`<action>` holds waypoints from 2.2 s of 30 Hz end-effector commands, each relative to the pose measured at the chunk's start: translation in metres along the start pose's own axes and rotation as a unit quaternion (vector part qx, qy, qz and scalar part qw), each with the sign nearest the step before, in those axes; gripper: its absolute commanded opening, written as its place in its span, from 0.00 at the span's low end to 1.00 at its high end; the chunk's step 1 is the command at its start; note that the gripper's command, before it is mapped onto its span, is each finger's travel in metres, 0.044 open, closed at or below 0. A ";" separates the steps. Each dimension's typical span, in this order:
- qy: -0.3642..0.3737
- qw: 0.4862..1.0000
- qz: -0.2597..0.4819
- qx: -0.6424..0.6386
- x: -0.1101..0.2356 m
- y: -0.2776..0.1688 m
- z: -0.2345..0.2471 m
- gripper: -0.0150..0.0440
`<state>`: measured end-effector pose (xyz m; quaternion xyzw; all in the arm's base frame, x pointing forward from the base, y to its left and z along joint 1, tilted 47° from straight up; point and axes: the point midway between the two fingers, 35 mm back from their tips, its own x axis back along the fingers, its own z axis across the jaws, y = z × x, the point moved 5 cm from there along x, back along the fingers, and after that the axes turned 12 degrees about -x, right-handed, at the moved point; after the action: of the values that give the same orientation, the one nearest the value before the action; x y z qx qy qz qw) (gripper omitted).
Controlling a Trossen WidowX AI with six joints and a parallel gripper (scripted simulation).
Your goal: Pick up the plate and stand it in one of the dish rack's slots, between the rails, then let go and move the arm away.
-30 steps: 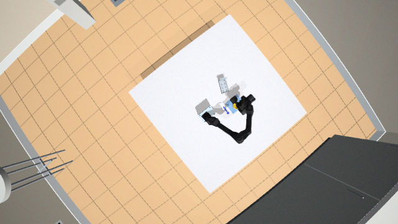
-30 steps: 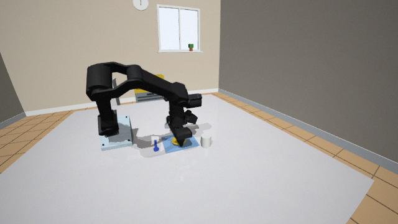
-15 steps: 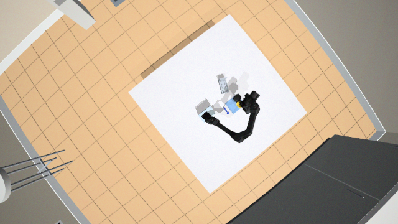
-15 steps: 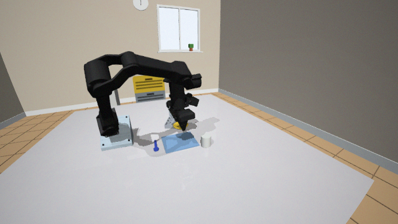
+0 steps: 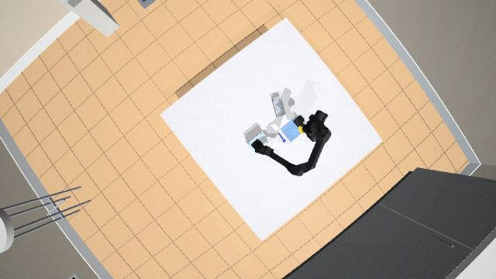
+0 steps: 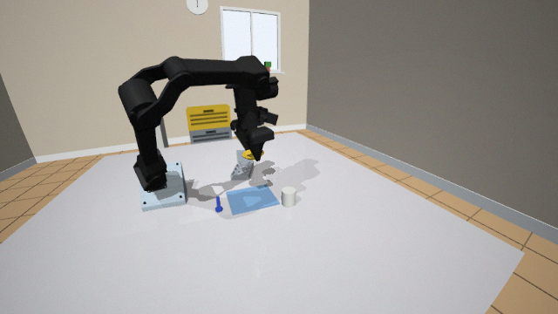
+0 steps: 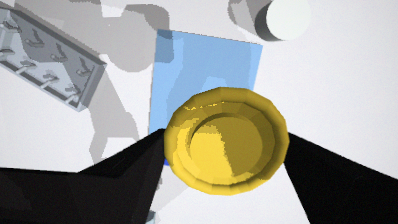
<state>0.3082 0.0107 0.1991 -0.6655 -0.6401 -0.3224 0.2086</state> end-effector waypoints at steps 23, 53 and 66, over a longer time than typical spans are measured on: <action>-0.015 0.973 0.034 -0.226 0.025 -0.027 0.122 0.25; 0.111 0.974 0.170 -0.102 -0.033 -0.038 0.128 0.25; 0.238 0.952 0.190 0.001 -0.065 -0.041 0.121 0.25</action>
<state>0.2903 0.0567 0.0666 -0.7001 -0.4362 -0.4215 0.3768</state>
